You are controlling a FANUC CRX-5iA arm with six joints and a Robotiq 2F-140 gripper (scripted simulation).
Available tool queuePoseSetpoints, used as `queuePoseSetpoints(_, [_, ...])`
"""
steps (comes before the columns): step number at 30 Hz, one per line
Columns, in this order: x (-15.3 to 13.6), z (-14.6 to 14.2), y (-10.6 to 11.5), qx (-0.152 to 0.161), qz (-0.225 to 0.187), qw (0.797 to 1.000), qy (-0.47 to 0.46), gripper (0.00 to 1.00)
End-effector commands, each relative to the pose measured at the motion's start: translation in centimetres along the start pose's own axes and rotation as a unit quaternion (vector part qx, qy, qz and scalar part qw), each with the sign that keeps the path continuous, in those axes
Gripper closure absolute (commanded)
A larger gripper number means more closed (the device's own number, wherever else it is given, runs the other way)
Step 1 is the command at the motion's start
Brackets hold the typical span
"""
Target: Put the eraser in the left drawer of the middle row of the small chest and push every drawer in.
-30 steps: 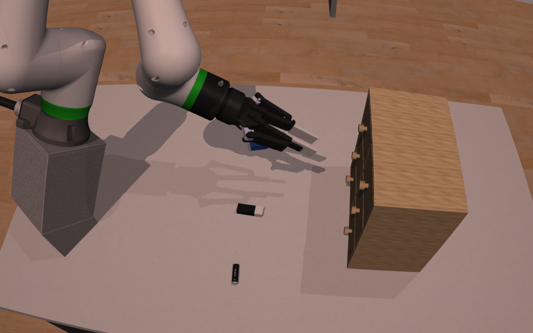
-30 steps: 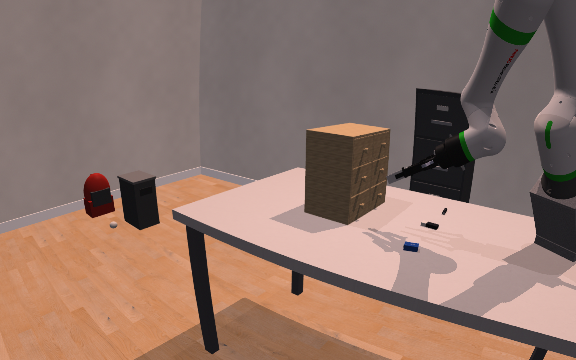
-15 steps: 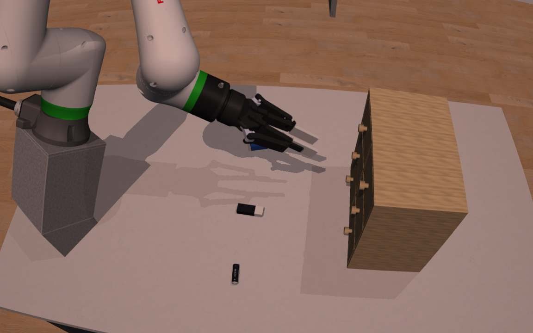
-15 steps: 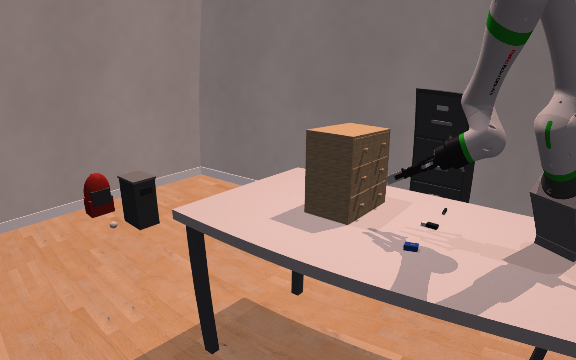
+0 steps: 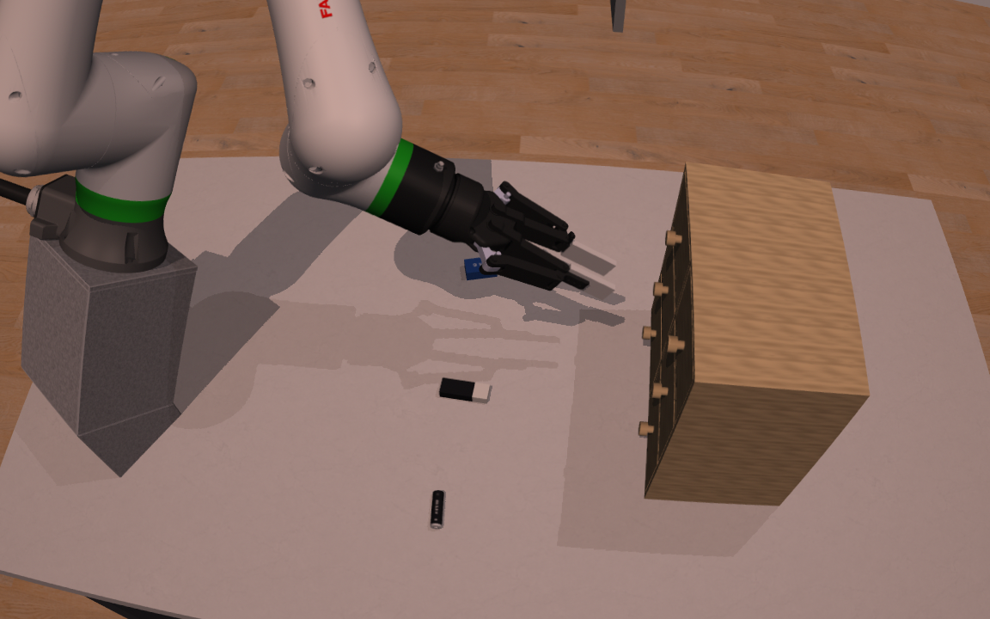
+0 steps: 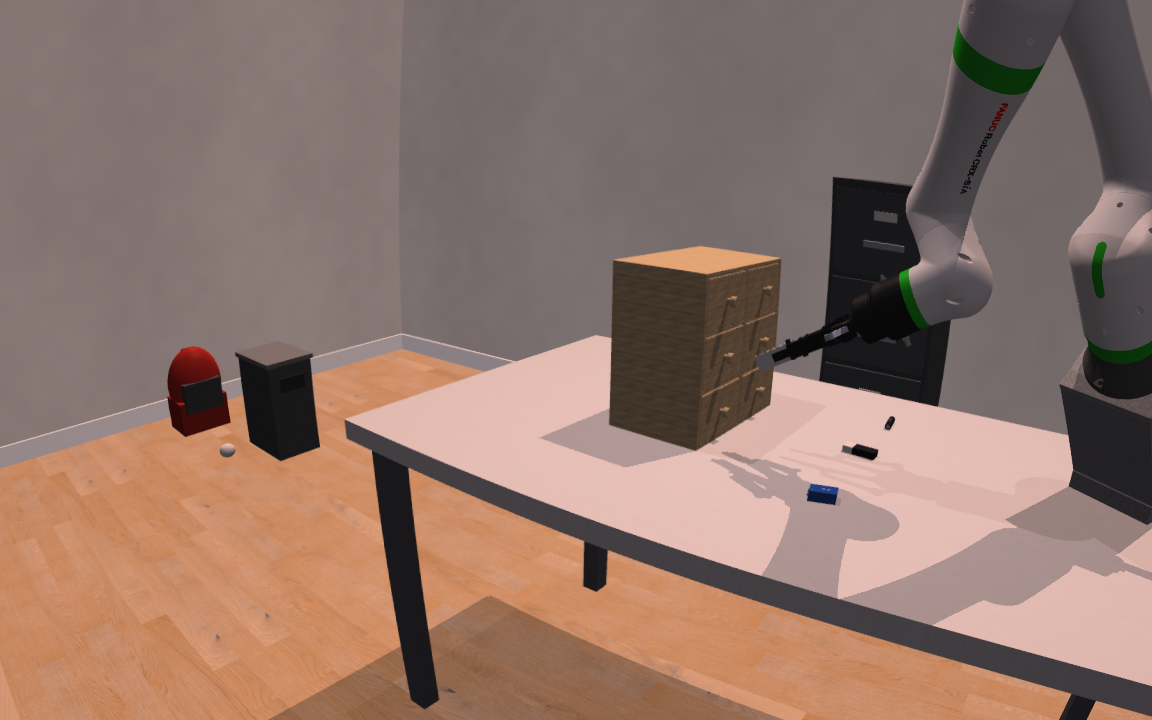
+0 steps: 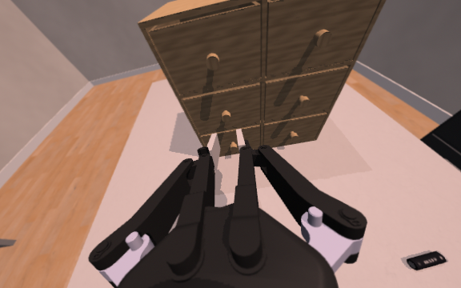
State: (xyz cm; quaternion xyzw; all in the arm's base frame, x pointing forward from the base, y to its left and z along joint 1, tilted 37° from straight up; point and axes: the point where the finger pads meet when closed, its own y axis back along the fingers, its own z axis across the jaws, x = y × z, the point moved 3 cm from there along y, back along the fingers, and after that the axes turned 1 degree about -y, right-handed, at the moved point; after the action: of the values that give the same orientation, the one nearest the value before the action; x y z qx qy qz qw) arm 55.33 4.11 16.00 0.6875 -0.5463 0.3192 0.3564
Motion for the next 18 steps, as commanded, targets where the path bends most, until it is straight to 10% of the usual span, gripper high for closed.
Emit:
queuePoseSetpoints(1, [0.3, 0.0, -1.4, 0.0, 0.0, 1.0, 0.0, 0.8])
queuePoseSetpoints(18, [0.7, 0.0, -3.2, 0.0, 0.0, 1.0, 0.0, 0.8])
